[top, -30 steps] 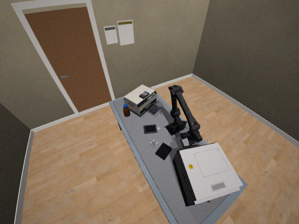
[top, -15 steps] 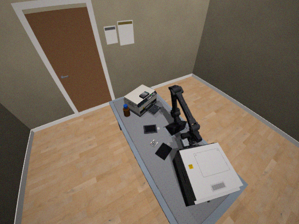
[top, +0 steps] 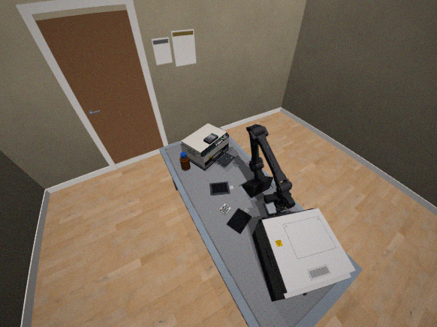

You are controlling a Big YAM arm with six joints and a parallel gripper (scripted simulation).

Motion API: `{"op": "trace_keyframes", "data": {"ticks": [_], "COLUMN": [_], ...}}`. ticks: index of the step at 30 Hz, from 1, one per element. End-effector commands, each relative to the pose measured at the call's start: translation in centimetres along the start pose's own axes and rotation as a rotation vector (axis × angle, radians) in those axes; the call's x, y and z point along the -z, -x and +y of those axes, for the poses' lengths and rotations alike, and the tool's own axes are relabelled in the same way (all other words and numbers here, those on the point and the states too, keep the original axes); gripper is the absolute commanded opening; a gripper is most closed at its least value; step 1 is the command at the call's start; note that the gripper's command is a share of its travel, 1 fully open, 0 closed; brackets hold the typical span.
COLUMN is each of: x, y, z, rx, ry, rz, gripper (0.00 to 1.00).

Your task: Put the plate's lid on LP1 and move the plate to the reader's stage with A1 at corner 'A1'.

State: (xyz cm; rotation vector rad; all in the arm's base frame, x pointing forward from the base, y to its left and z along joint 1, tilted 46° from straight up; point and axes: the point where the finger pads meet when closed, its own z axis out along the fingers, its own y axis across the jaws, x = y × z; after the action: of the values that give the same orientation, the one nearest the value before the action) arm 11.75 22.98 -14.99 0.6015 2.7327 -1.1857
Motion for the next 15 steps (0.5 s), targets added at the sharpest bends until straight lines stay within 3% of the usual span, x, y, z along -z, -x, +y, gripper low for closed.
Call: {"op": "trace_keyframes", "data": {"ticks": [1,15], "x": [-0.45,-1.01], "y": [0.28,0.23], "z": [0.55,0.54], "rx": [0.001,0.001], "ry": [0.001,-0.001], "rz": [0.007,0.006], "gripper": [0.86,0.86]}}
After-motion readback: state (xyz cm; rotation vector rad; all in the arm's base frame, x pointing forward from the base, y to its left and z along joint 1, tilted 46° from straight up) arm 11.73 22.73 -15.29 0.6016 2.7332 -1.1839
